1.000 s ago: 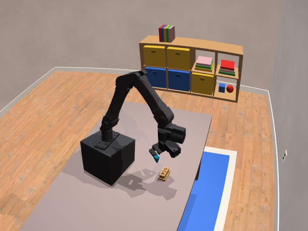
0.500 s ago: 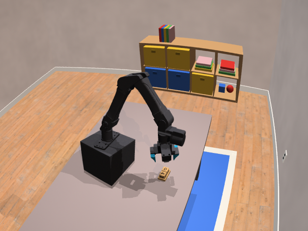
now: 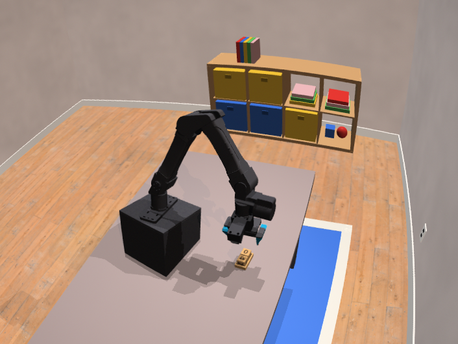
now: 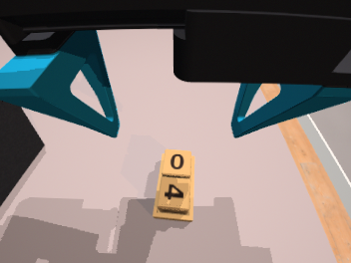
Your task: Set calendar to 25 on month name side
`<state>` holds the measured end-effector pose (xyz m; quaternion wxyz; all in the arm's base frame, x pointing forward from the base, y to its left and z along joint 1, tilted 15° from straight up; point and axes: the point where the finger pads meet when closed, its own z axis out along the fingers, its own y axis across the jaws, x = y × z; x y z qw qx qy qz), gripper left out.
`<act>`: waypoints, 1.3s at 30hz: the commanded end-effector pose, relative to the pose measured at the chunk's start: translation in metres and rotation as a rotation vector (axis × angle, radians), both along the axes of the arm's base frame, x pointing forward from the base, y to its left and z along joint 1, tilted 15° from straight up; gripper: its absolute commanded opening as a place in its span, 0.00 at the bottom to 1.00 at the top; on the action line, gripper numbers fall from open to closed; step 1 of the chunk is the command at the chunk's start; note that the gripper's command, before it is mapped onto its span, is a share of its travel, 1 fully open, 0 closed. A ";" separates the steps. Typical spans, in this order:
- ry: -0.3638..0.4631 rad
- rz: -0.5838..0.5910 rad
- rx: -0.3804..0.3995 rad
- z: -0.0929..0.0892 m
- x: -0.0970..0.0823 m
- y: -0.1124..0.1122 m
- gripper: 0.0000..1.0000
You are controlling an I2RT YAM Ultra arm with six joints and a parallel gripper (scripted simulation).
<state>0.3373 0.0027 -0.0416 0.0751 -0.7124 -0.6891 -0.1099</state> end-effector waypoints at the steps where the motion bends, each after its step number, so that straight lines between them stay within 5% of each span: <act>1: 0.005 -0.081 0.002 0.003 0.004 -0.001 1.00; 2: 0.005 -0.081 0.002 0.003 0.004 -0.001 1.00; 3: 0.005 -0.081 0.002 0.003 0.004 -0.001 0.47; 39: 0.005 -0.081 0.002 0.003 0.004 -0.001 0.47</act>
